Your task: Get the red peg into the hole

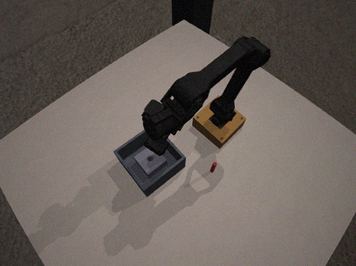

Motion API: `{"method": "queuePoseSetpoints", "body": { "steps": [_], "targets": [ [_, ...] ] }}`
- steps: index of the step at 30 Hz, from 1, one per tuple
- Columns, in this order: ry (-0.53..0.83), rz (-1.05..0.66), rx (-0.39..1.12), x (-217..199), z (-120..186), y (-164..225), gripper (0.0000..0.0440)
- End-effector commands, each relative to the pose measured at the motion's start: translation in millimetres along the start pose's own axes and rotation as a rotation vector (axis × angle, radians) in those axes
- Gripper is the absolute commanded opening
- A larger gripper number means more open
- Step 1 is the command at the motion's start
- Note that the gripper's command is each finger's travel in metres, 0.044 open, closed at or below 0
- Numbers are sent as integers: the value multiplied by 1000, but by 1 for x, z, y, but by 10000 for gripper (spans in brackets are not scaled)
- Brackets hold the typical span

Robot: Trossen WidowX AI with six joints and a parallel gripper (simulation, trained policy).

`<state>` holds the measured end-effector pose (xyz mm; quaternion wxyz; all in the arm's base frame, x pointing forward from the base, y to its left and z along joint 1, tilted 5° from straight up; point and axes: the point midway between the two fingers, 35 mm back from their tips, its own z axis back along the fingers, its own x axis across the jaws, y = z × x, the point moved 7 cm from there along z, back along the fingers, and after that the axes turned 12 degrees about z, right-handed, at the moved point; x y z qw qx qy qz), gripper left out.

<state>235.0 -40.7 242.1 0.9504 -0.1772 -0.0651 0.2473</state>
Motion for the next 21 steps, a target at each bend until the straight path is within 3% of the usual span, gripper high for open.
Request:
{"method": "queuePoseSetpoints", "body": {
  "steps": [1, 21],
  "targets": [
    [0, 81, 47, 12, 3, 19, 440],
    [116, 421, 283, 30, 4, 143, 440]
  ]
}}
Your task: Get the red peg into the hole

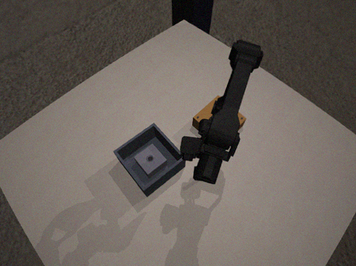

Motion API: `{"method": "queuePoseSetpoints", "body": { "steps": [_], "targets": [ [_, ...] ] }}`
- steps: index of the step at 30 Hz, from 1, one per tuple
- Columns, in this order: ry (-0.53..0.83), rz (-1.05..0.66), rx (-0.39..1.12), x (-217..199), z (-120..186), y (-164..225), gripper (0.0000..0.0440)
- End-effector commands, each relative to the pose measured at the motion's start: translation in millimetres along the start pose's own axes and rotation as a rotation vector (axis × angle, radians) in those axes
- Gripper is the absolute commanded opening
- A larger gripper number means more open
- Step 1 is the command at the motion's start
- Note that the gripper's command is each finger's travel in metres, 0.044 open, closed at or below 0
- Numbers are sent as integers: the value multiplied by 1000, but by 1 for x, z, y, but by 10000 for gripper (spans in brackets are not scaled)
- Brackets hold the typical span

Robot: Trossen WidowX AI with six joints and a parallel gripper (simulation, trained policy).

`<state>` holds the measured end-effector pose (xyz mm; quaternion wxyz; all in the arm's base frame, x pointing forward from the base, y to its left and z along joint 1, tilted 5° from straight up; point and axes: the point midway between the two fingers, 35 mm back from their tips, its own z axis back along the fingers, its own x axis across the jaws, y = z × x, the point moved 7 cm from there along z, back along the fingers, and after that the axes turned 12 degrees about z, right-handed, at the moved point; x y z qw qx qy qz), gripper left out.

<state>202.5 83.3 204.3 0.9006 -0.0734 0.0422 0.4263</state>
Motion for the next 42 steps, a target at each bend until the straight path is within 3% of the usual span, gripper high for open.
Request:
{"method": "queuePoseSetpoints", "body": {
  "steps": [1, 12, 26, 29, 42],
  "targets": [
    [36, 35, 36, 6, -11, 16, 440],
    [55, 114, 45, 24, -51, 48, 440],
    [22, 186, -13, 36, -107, 61, 436],
    [27, 200, -9, 36, -116, 63, 385],
    [81, 202, 31, 36, -133, 64, 47]
  ]
}}
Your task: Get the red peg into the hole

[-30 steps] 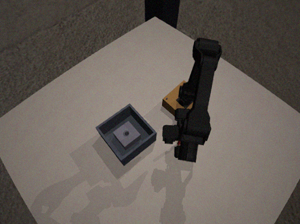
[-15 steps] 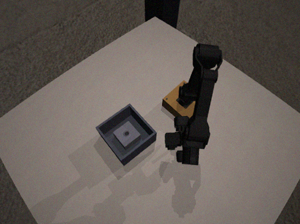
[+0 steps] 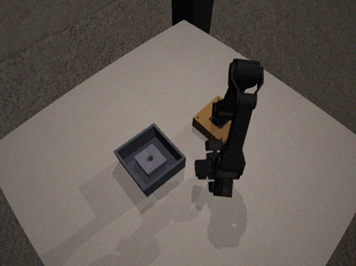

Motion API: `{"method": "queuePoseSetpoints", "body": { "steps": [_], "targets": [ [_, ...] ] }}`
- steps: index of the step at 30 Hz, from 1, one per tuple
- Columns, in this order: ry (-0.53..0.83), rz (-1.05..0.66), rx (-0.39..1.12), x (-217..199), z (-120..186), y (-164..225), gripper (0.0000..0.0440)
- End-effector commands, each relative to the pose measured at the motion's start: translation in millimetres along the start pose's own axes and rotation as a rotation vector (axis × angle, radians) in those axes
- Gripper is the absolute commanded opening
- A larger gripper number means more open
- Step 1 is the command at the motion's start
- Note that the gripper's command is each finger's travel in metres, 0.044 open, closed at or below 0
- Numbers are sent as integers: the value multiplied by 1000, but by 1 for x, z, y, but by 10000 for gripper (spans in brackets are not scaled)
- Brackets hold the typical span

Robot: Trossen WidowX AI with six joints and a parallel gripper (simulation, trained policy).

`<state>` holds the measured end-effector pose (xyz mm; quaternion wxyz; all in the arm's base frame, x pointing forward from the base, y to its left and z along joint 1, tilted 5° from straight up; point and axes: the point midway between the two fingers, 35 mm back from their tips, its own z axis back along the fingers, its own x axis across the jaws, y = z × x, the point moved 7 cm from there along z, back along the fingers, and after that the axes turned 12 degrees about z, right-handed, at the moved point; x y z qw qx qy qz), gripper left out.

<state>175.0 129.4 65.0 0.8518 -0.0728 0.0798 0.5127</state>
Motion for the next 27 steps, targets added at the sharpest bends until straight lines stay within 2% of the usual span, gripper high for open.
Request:
{"method": "queuePoseSetpoints", "body": {
  "steps": [1, 3, 18, 27],
  "targets": [
    [30, -2, 17, -1, -4, 0, 28],
    [46, -2, 22, -1, -5, 0, 0],
    [61, -8, -108, -16, 54, -23, 0],
    [49, -71, -168, -28, 90, -43, 0]
  ]
}}
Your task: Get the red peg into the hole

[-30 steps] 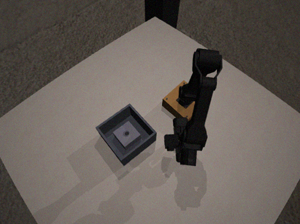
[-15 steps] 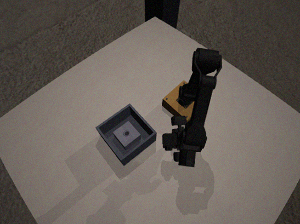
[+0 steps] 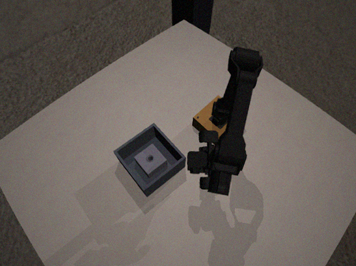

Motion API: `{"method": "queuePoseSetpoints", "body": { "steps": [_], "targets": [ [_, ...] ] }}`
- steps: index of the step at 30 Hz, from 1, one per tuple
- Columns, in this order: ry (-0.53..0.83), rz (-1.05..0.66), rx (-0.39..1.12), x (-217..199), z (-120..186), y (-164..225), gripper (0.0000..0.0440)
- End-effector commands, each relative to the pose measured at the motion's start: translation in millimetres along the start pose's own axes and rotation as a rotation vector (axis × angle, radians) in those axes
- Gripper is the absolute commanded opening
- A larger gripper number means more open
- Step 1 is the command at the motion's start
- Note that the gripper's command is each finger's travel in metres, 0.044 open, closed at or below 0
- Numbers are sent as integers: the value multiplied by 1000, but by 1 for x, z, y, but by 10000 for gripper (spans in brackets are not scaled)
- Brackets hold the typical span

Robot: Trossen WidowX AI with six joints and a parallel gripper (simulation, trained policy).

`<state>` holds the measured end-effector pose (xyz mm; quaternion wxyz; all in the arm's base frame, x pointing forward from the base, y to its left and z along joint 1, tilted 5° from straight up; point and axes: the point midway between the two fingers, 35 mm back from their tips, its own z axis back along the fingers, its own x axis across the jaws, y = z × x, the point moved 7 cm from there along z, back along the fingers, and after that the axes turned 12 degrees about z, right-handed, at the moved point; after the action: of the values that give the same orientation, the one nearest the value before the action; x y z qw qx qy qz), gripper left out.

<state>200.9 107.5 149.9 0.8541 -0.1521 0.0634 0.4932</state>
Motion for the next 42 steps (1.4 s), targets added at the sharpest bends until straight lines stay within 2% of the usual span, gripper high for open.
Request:
{"method": "queuePoseSetpoints", "body": {
  "steps": [1, 10, 19, 31, 42],
  "targets": [
    [-6, -33, -24, -5, 12, -11, 0],
    [-10, -148, -63, -18, 20, -46, 0],
    [-8, -239, -83, -32, 16, -83, 0],
    [-9, -292, -84, -52, -5, -131, 0],
    [-35, -263, -56, -68, -34, -167, 0]
  ]
}}
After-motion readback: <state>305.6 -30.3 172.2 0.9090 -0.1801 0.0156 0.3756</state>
